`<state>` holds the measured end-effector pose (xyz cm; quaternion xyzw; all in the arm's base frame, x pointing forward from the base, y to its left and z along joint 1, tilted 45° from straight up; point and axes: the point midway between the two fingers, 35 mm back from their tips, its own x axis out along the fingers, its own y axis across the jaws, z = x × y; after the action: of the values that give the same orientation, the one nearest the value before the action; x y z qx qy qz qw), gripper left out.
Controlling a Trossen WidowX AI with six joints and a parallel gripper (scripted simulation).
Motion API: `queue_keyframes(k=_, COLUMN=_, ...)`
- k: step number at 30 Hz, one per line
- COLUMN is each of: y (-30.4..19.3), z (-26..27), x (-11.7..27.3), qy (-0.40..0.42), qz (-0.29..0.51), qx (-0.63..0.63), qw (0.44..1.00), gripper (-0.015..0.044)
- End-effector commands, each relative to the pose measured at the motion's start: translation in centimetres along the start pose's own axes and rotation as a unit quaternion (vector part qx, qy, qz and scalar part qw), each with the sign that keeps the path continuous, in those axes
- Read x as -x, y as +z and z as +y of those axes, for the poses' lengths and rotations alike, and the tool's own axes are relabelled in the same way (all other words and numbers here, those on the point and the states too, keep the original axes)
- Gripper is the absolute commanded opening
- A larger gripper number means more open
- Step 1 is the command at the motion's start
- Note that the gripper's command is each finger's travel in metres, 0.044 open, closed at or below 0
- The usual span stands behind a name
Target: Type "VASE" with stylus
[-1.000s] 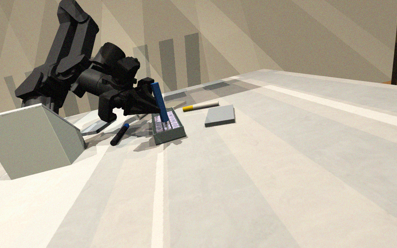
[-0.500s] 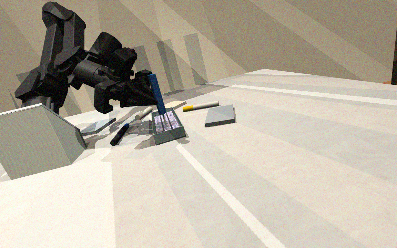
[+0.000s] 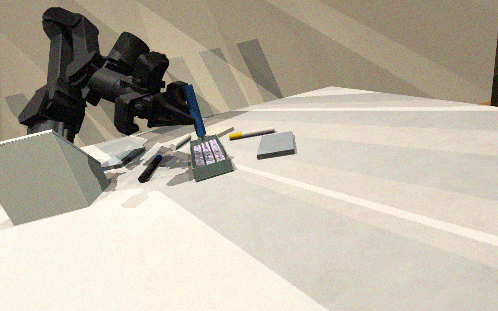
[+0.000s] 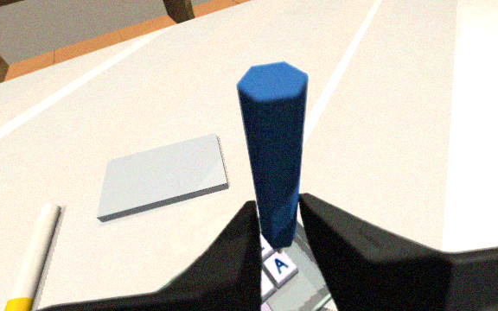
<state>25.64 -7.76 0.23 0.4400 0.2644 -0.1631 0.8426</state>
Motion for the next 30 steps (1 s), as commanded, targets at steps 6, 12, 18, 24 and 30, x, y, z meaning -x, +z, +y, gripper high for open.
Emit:
queue_keyframes(k=6, y=1.1, z=-0.1, x=-1.2, qy=0.000, qz=0.000, qx=0.002, qw=1.000, gripper=0.0000)
queue_keyframes(k=12, y=1.8, z=-0.3, x=-2.1, qy=0.001, qz=0.000, qx=0.003, qw=1.000, gripper=0.0000)
queue_keyframes(k=18, y=1.1, z=-0.3, x=-2.5, qy=0.001, qz=0.000, qx=0.003, qw=1.000, gripper=0.0000)
queue_keyframes(k=24, y=0.0, z=-0.3, x=-3.0, qy=0.001, qz=0.000, qx=0.003, qw=1.000, gripper=0.0000)
queue_keyframes(k=30, y=-0.1, z=-0.3, x=-3.1, qy=0.001, qz=0.000, qx=0.003, qw=1.000, gripper=0.0079)
